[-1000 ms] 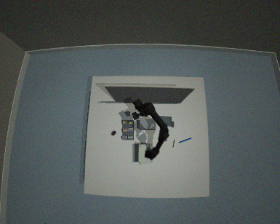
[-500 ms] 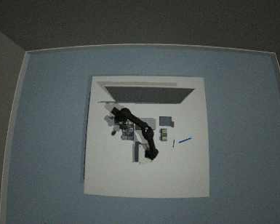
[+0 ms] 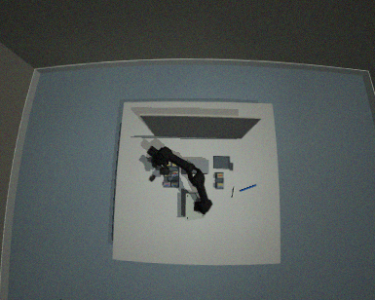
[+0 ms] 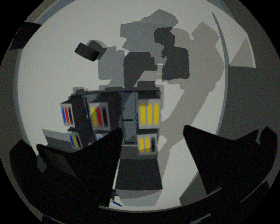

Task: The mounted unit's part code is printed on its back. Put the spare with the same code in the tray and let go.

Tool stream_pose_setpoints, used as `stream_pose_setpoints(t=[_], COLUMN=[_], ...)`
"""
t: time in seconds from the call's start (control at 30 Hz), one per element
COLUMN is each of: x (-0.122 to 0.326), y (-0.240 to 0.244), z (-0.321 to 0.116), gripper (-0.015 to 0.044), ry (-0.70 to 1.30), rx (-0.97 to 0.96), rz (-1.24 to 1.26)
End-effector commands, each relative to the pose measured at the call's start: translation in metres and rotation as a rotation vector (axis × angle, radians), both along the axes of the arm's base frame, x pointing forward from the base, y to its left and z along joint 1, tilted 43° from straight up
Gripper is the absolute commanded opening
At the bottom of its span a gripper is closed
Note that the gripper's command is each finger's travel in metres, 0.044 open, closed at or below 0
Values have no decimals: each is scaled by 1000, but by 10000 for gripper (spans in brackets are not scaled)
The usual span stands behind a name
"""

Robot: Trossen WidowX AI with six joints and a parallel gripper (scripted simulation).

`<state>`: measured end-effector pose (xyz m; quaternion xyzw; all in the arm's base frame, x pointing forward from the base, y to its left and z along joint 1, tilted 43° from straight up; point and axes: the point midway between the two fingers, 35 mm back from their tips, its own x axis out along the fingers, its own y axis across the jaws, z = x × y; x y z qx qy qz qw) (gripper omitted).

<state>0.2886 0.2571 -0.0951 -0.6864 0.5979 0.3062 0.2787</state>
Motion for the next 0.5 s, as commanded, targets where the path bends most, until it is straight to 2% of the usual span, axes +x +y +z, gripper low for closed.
stream_pose_setpoints(t=[0.0,0.47], x=[1,4], y=[-8,-15], z=[-7,-16], gripper=[300,300], ry=[0,0], rx=[-5,-5], rz=[6,6])
